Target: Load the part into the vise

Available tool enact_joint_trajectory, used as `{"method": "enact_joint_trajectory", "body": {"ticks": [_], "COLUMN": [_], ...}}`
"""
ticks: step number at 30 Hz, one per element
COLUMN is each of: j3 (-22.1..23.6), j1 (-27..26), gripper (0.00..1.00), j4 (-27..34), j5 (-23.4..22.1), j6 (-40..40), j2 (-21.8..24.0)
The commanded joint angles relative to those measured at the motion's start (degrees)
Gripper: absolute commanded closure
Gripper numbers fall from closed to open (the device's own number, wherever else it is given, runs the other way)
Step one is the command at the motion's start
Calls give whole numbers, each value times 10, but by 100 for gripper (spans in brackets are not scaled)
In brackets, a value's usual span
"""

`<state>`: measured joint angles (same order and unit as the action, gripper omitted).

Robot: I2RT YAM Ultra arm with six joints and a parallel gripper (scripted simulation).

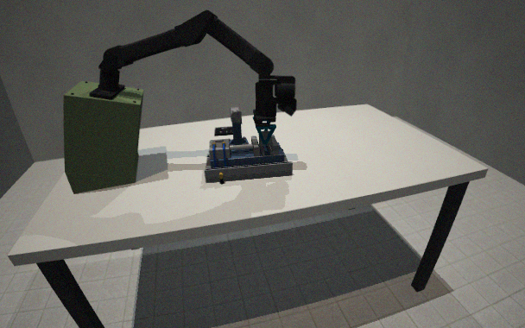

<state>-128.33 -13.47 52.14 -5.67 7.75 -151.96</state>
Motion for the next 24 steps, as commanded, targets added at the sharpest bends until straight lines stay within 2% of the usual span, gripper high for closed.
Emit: {"method": "enact_joint_trajectory", "body": {"ticks": [1, 17, 24], "j3": [-22, -24, -21], "j1": [-1, 0, 0], "gripper": [100, 100, 100], "j4": [-6, -12, -15], "j5": [1, 1, 1], "j6": [-3, -3, -3], "j2": [20, 5, 20]}}
